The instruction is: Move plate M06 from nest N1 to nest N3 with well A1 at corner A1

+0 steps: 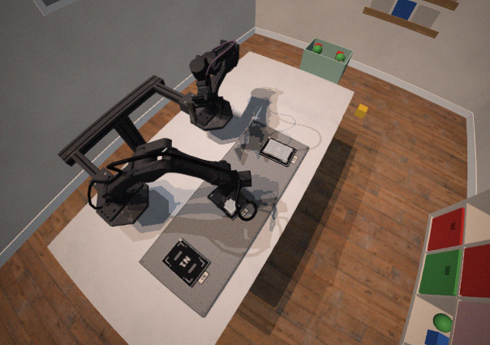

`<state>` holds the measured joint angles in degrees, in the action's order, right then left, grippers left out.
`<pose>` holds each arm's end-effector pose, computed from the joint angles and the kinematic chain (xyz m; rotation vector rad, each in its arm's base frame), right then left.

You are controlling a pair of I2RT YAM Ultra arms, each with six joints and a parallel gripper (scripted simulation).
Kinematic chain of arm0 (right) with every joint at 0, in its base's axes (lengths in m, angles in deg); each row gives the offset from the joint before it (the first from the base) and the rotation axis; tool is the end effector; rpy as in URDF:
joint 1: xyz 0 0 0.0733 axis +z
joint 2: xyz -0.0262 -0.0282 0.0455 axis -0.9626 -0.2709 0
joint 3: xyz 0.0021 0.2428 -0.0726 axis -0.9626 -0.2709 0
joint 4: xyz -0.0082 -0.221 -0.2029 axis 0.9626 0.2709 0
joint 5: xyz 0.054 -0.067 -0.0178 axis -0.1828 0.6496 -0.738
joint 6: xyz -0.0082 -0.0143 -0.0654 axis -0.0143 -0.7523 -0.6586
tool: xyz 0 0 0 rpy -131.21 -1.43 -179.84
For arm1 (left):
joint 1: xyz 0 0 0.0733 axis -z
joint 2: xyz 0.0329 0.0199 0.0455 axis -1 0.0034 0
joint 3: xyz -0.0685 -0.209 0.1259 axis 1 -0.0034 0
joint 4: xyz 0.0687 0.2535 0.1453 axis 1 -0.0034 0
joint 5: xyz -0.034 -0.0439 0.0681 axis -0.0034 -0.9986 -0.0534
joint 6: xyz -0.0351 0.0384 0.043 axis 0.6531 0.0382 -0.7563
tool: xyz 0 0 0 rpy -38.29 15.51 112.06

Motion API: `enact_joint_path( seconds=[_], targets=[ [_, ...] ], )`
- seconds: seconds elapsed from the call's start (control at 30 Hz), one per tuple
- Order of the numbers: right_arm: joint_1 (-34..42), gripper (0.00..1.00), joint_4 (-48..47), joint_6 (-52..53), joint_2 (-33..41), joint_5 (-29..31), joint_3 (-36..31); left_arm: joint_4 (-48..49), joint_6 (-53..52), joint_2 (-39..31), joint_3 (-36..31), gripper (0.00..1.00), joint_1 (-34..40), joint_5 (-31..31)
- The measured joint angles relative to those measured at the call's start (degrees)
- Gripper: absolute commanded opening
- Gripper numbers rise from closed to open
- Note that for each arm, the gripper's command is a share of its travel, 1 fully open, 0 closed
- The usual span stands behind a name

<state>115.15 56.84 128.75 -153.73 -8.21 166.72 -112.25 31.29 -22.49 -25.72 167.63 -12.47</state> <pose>0.3465 0.2957 0.0128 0.1957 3.0358 -0.0135 0.0574 -0.1400 0.2407 0.9137 1.7115 -0.4570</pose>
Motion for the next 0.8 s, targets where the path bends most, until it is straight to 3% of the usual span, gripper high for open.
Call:
enact_joint_path(
  seconds=[0.8],
  targets=[
    [0.0,0.82,-2.3,-0.1,0.3,-0.1,-0.8,0.0,0.0,0.0,0.0,1.0,0.0,0.0]
  ],
)
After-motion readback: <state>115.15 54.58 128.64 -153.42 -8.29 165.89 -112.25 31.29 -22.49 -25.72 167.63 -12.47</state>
